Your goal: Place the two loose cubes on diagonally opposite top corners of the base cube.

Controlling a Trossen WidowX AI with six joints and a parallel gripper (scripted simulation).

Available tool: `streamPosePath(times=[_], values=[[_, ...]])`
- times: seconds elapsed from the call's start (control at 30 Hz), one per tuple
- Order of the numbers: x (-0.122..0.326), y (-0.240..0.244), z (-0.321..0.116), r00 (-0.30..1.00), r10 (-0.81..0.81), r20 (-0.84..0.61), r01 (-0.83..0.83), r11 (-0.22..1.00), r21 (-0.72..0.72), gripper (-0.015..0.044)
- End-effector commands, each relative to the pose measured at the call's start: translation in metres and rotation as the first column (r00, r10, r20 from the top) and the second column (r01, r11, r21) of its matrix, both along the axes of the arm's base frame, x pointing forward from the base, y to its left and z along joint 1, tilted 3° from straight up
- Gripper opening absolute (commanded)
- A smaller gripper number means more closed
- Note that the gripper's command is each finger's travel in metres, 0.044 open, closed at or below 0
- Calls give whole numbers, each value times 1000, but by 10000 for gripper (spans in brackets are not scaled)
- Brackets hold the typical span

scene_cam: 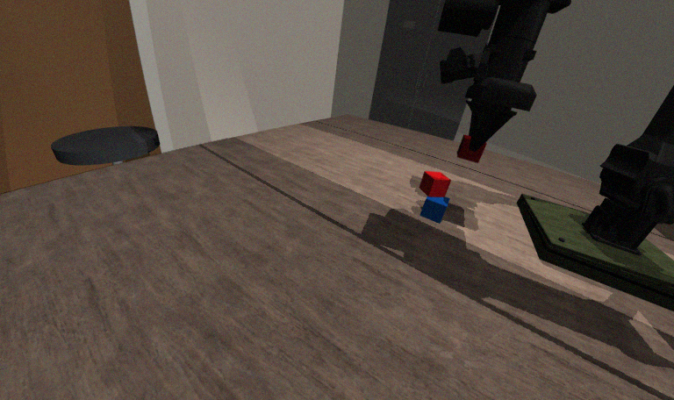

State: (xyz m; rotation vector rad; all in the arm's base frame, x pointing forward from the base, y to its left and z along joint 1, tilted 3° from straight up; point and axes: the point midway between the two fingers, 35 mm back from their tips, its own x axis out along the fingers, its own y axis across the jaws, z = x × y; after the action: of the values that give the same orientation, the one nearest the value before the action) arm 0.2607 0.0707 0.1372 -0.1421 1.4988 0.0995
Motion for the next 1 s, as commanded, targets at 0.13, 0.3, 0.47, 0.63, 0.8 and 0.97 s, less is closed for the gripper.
streamPosePath(times=[0.13, 0.3, 0.47, 0.63, 0.8, 0.97], values=[[3, 15, -2, 973, -230, 4, 230, 973, 14, 105], [3, 24, -3, 930, -366, 4, 366, 930, 25, 105], [4, 33, -4, 869, -495, 3, 494, 868, 37, 105], [4, 42, -5, 790, -613, 0, 613, 789, 48, 105], [3, 51, -7, 695, -719, -5, 718, 693, 58, 105], [3, 58, -7, 620, -784, -10, 783, 618, 65, 105]])
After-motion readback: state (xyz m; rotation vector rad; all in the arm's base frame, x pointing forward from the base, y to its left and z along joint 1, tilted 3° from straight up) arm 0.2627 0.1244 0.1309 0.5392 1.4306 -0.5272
